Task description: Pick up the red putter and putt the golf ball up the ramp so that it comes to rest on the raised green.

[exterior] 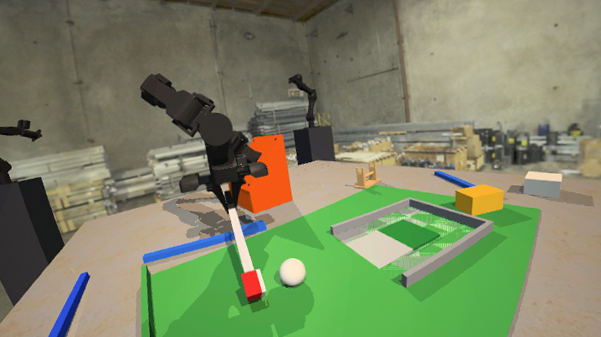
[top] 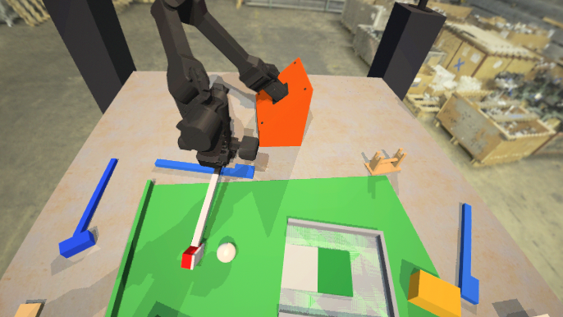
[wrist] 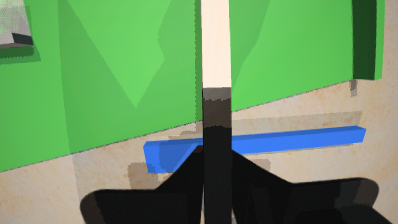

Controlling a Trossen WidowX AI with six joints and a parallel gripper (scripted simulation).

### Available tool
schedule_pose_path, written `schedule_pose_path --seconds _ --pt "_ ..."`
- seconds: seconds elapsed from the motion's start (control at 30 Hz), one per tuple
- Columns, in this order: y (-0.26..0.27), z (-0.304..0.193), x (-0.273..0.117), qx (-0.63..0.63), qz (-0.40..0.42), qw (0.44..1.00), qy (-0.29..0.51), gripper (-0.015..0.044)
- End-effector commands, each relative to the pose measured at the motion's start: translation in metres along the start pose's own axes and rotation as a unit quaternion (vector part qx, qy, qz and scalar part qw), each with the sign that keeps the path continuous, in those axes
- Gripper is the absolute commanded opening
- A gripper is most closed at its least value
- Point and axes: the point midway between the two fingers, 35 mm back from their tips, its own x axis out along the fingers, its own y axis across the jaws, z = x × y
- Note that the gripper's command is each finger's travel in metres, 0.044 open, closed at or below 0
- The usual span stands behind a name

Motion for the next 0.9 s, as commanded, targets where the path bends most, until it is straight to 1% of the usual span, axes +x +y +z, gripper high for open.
schedule_pose_path --seconds 0.0,0.2,0.5,0.63,0.77,0.87 --pt "0.0 0.0 -0.001 0.001 0.0 1.0 -0.001 0.0" --pt "-0.001 0.0 0.0 0.001 0.0 1.0 -0.001 0.0" --pt "-0.029 0.001 0.003 -0.001 0.001 1.0 -0.002 0.0" --pt "-0.03 0.001 0.003 -0.001 0.001 1.0 -0.002 0.0" --pt "-0.025 0.0 0.004 -0.001 -0.001 1.0 0.002 0.0" --pt "0.005 0.005 0.005 0.0 0.006 1.0 0.003 0.0"
